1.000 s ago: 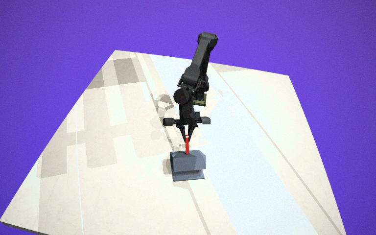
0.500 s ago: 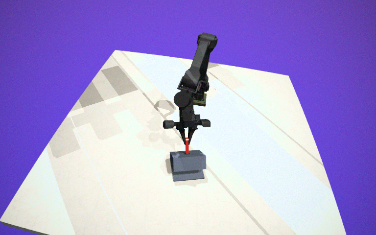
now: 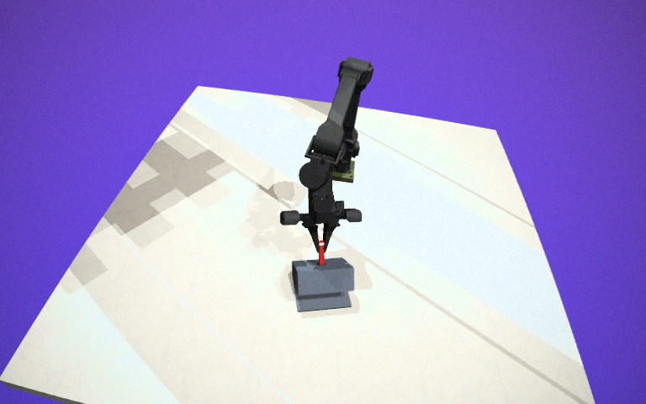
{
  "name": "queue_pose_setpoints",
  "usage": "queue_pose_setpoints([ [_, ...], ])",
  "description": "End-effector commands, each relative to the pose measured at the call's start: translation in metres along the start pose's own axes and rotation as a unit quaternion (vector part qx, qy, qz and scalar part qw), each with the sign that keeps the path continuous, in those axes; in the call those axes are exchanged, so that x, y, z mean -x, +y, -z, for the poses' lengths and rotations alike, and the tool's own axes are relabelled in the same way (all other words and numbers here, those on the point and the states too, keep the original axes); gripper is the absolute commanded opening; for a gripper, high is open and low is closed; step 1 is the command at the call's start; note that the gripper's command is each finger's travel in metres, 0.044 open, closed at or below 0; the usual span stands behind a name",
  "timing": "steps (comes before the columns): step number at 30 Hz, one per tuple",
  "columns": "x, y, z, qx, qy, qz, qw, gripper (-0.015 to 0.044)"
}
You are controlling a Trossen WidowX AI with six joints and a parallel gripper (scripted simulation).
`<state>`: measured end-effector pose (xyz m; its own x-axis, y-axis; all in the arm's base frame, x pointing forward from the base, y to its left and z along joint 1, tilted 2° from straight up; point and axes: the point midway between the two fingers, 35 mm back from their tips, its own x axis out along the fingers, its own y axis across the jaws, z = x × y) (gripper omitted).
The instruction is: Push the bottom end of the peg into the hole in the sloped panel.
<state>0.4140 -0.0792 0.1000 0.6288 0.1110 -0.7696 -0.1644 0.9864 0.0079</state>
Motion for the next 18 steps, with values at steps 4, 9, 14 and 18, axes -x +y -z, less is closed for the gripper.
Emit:
queue_pose_setpoints([
  [4,-0.0004,-0.0001,0.0001,0.000,0.000,0.000,1.000,0.0000],
  [9,-0.0004,-0.0001,0.0001,0.000,0.000,0.000,1.000,0.0000],
  [14,-0.0004,-0.0001,0.0001,0.000,0.000,0.000,1.000,0.0131],
  [18,-0.0004,-0.0001,0.0001,0.000,0.000,0.000,1.000,0.0236],
])
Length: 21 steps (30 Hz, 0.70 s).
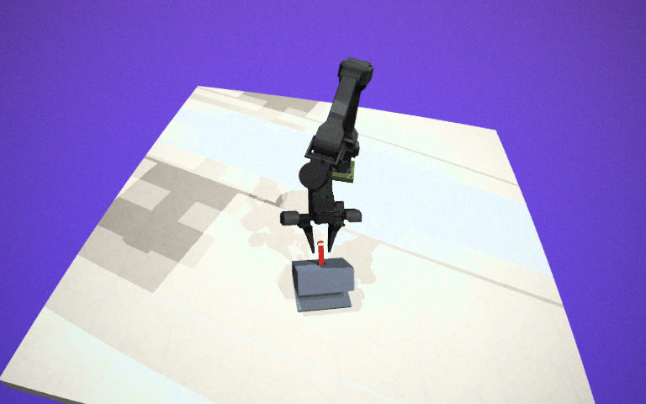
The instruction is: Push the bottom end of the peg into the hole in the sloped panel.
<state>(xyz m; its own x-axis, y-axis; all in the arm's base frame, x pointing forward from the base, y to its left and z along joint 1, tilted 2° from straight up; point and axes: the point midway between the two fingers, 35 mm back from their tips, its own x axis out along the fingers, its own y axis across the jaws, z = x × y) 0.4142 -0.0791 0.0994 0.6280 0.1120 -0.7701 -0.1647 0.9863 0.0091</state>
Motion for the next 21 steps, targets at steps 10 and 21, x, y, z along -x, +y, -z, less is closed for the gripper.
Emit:
queue_pose_setpoints([
  [10,0.008,-0.001,-0.001,0.000,0.000,0.001,1.000,0.0440],
  [21,0.027,-0.002,-0.001,-0.001,0.001,0.001,1.000,0.0440],
])
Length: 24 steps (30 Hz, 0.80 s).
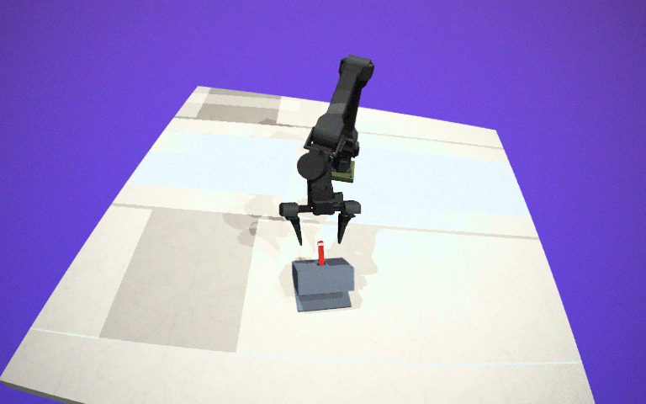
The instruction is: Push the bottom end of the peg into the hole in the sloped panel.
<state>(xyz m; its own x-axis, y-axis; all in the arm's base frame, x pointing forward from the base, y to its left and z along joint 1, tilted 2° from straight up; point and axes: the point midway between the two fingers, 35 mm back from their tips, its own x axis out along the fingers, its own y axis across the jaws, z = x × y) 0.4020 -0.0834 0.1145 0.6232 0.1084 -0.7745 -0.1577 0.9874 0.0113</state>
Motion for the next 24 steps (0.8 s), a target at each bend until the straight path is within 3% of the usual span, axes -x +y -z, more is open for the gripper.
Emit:
queue_pose_setpoints([
  [1,0.009,0.000,-0.002,0.002,-0.003,0.000,1.000,0.0440],
  [24,0.049,-0.003,-0.001,0.001,-0.002,0.001,1.000,0.0440],
])
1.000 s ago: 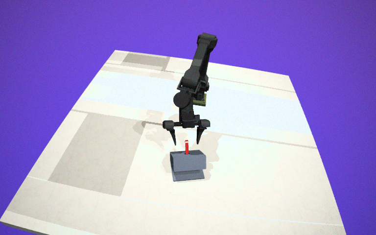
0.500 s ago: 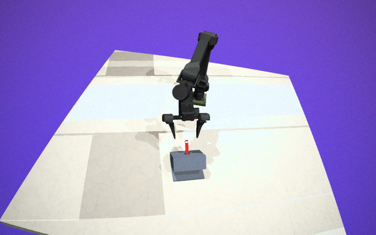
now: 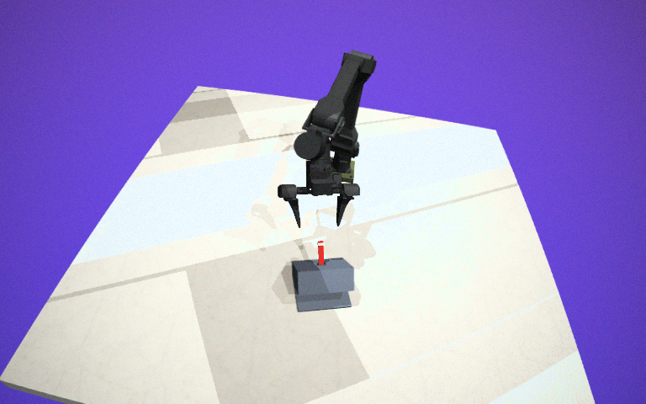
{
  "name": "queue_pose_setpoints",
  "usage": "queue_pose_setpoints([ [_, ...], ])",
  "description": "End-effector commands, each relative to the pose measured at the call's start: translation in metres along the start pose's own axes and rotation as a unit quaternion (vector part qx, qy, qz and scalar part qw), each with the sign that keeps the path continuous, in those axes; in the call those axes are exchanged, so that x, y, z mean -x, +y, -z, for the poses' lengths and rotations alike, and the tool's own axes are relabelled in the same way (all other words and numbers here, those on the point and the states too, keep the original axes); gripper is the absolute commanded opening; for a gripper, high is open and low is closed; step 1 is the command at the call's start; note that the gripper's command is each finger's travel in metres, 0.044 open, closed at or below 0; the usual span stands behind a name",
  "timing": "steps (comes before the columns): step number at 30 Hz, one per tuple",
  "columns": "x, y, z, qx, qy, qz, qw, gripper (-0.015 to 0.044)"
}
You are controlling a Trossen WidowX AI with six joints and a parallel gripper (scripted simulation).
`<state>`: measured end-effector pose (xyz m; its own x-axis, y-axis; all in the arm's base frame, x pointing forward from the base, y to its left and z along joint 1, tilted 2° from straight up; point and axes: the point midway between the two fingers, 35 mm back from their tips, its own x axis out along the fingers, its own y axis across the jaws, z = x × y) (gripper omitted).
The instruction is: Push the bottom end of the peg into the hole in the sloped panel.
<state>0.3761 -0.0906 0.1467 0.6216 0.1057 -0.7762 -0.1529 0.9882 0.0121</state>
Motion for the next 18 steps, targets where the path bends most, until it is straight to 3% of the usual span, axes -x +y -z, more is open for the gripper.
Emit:
queue_pose_setpoints([
  [1,0.009,0.000,-0.001,0.003,-0.003,0.000,1.000,0.0440],
  [18,0.030,-0.001,0.001,0.002,-0.002,0.001,1.000,0.0440],
])
